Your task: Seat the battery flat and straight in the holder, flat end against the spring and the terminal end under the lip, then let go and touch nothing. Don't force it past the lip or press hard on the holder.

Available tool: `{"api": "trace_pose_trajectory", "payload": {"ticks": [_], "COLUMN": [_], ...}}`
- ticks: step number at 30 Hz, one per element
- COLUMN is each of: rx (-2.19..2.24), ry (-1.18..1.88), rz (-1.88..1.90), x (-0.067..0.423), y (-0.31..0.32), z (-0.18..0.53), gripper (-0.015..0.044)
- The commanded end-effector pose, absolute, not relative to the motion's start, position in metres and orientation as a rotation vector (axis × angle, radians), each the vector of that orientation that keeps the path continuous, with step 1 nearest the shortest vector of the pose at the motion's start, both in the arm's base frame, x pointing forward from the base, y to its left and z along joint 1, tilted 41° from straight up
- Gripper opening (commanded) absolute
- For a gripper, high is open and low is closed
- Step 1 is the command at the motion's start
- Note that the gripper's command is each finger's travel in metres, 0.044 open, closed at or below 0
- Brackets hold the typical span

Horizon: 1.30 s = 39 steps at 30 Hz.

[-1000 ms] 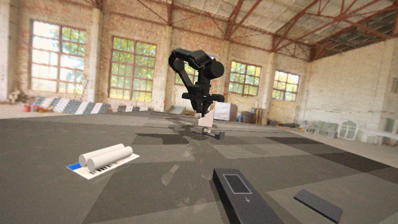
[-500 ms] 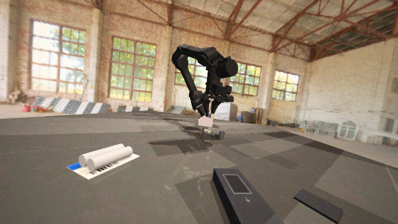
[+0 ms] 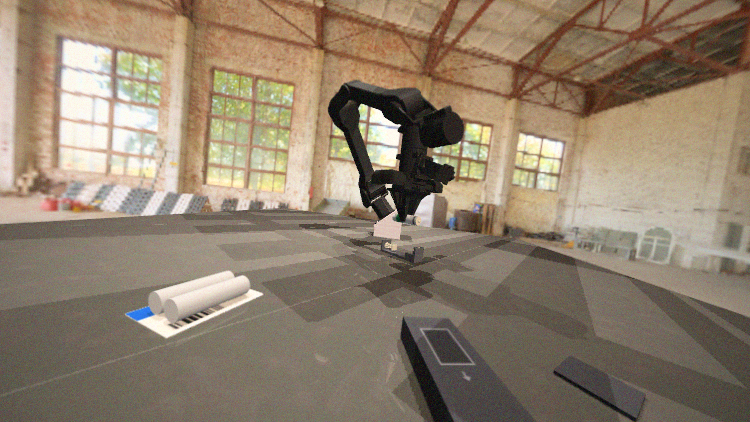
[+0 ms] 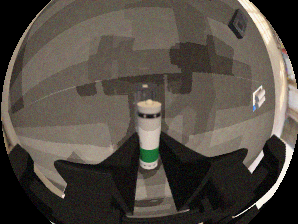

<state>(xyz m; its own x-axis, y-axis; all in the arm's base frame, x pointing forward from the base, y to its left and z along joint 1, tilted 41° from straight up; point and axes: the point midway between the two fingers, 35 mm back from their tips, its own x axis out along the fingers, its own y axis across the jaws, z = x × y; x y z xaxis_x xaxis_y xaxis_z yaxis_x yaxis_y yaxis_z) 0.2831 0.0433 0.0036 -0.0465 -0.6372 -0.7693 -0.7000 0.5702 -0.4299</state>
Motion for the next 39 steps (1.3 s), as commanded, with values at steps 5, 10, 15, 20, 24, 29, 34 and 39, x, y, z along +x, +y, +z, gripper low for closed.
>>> {"api": "trace_pose_trajectory", "payload": {"ticks": [5,10,15,20,24,29,34,39], "rx": [-1.089,-1.071,-1.057,-1.046,-1.041,-1.028,-1.015,-1.005], "ry": [1.682,1.630,1.575,1.528,1.519,1.493,1.465,1.436], "rz": [0.126,0.156,0.182,0.204,0.211,0.231,0.251,0.269], "x": [0.282,0.283,0.284,0.284,0.284,0.283,0.282,0.280], "y": [0.036,0.031,0.025,0.020,0.020,0.017,0.015,0.012], "z": [-0.010,-0.018,-0.024,-0.029,-0.029,-0.031,-0.033,-0.034], "gripper": [0.0059,0.0059,0.0059,0.0059,0.0059,0.0059,0.0059,0.0059]}}
